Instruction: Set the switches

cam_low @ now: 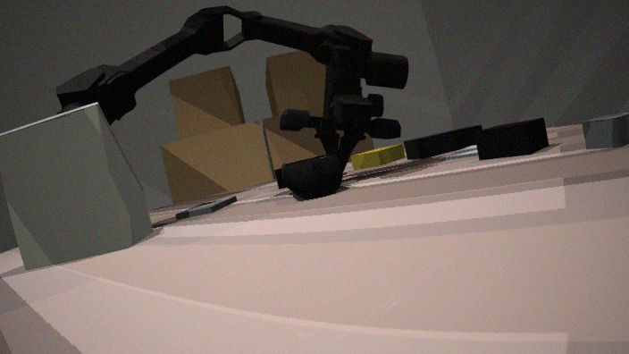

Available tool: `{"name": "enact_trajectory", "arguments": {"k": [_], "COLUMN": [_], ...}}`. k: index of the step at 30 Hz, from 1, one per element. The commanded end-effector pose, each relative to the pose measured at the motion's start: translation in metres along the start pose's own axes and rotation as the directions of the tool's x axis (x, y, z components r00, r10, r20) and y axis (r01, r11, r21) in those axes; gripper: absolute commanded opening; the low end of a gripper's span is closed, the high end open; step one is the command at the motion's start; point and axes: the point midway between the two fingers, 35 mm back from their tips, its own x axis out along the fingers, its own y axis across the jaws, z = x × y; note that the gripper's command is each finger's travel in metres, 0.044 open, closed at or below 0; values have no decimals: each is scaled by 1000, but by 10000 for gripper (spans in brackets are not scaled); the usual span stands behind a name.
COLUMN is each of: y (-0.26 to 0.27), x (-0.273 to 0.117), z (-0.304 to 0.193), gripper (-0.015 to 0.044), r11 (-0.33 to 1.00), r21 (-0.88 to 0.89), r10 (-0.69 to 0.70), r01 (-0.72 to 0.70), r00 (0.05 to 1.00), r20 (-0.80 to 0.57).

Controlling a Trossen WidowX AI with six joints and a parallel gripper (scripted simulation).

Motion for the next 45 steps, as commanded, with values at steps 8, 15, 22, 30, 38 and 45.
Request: {"name": "enact_trajectory", "arguments": {"k": [8,15,22,30,38,45], "y": [-5,-8,-10,-16,-25,-34], "x": [2,3,4,6,8,11], "z": [0,0,0,0,-1,-1], "gripper": [0,0,0,0,0,0], "r11": [1000,1000,1000,1000,1000,1000], "r21": [5,5,5,5,6,6], "r10": [-2,-2,-3,-3,-3,-3], "r01": [2,2,3,3,3,4], "r00": [1000,1000,1000,1000,1000,1000], "r20": [-4,-4,-4,-4,-4,-4]}}
